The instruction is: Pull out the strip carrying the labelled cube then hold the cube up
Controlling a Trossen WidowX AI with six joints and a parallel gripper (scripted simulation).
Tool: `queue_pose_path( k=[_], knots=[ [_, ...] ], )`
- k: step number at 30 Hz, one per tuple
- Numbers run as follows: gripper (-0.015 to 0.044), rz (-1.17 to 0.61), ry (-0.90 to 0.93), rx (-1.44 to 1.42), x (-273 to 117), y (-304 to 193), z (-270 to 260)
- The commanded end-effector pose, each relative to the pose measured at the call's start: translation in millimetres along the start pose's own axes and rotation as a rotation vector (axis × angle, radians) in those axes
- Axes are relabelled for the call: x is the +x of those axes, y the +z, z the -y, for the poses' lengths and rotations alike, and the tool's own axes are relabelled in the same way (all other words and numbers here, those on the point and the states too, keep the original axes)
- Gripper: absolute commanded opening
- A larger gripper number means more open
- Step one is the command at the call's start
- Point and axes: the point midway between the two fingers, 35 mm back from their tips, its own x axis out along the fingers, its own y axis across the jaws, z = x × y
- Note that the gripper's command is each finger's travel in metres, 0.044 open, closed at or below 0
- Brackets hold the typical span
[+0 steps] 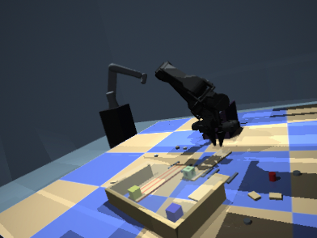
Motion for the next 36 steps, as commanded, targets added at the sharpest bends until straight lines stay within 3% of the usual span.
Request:
queue_pose_path(
  k=[1,10,36],
  knots=[
    [0.0210,0.002,-0.001,0.002,-2.1,14.8,1.4],
    [0.0440,0.003,-0.002,0.004,-6.7,47.3,4.4],
    [0.0440,0.008,-0.003,0.008,-21.6,143.4,11.1]
  ],
)
